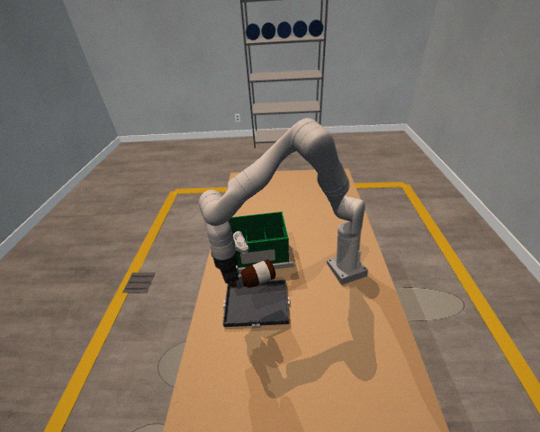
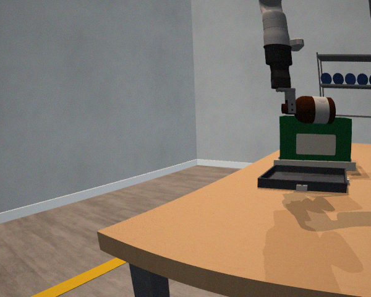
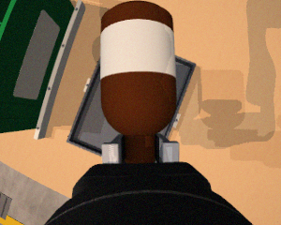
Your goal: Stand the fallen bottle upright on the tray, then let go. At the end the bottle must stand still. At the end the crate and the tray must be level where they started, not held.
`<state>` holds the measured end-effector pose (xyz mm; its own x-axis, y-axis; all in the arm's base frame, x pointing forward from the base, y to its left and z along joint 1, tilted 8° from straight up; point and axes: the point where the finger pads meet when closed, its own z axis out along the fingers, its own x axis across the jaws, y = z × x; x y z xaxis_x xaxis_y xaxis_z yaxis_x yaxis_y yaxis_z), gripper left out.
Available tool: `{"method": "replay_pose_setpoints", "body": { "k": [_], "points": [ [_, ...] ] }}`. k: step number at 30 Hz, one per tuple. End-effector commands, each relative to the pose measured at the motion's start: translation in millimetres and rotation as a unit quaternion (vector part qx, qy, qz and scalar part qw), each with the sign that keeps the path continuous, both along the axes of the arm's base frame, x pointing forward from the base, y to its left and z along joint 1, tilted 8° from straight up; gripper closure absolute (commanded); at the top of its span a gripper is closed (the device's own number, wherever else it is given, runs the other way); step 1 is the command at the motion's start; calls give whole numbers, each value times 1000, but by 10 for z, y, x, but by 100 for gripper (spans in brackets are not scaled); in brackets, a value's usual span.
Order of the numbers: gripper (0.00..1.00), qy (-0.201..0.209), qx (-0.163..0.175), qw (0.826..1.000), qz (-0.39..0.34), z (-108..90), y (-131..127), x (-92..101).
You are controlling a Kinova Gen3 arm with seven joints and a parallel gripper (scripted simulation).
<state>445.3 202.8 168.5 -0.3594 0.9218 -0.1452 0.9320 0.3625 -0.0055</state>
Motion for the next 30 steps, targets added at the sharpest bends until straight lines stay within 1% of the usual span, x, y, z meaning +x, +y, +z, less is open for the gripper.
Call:
{"method": "replay_pose_setpoints", "body": {
  "k": [1,30],
  "points": [
    [100,0,1,1000,-21,-2,27,-26],
    [100,-1,2,1000,-28,-2,27,-26]
  ]
}}
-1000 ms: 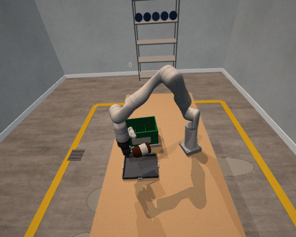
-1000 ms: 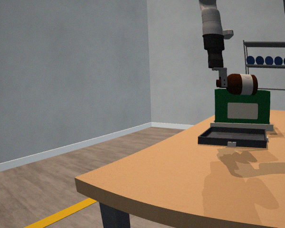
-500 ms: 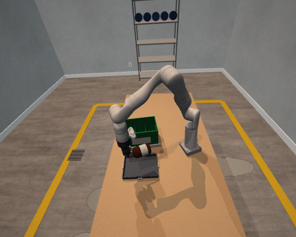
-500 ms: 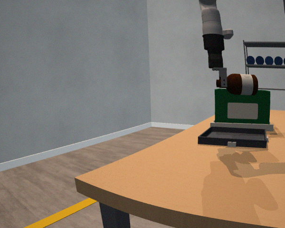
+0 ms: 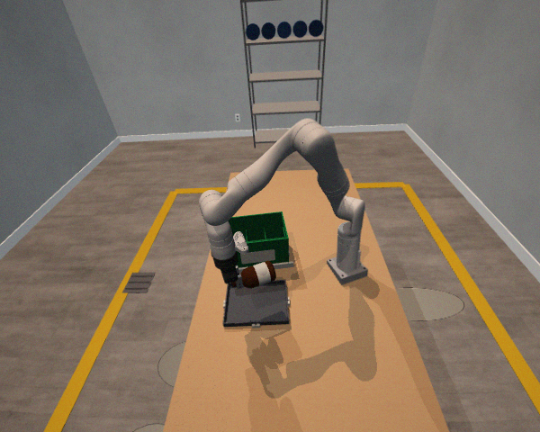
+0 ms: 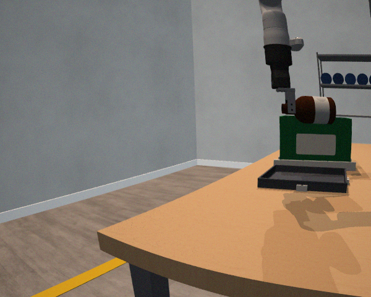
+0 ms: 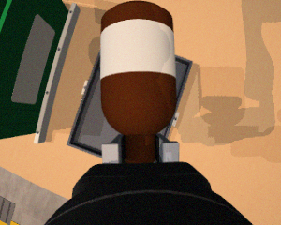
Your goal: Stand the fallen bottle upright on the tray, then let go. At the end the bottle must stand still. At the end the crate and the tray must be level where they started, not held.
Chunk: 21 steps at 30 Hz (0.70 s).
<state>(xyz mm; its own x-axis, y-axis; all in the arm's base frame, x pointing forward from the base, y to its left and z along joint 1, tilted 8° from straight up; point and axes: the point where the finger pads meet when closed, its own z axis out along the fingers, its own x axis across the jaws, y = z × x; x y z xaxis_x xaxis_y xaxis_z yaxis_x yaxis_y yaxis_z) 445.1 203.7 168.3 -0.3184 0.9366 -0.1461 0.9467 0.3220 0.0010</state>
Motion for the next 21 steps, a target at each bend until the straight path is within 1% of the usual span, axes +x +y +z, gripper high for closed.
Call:
{"method": "replay_pose_setpoints", "body": {
  "k": [1,16,21],
  "points": [
    [100,2,1,1000,-7,0,18,-24],
    [100,2,1,1000,-8,0,17,-24],
    [100,0,1,1000,-23,-3,14,-30]
  ]
}}
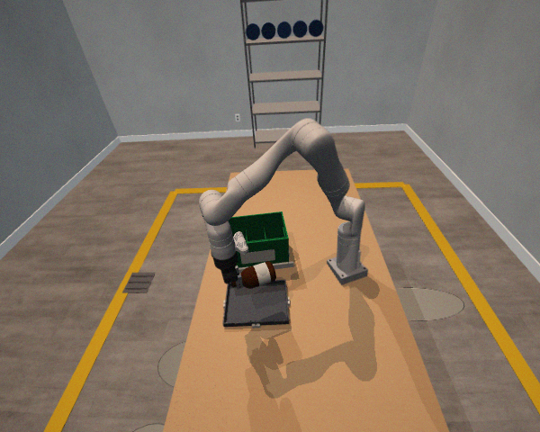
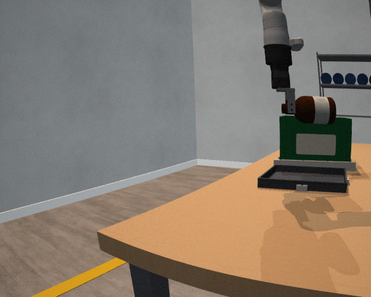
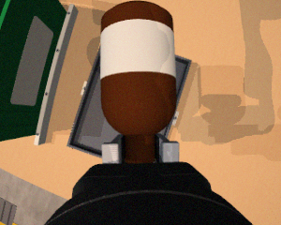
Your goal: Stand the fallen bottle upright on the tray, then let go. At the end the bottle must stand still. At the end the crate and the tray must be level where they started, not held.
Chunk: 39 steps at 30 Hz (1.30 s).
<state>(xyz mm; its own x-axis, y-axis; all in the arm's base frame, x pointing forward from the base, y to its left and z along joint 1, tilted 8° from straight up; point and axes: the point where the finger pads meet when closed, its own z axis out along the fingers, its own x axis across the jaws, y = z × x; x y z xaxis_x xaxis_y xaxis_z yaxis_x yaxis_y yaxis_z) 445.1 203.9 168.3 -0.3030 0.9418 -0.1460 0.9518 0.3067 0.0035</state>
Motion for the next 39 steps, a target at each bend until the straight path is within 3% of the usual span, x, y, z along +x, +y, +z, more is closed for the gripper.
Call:
{"method": "replay_pose_setpoints", "body": {
  "k": [1,19,39],
  "points": [
    [100,1,1,1000,-20,-5,11,-32],
    [100,-13,6,992,-124,-7,10,-33],
    [100,-14,6,992,-128,-6,11,-31]
  ]
}}
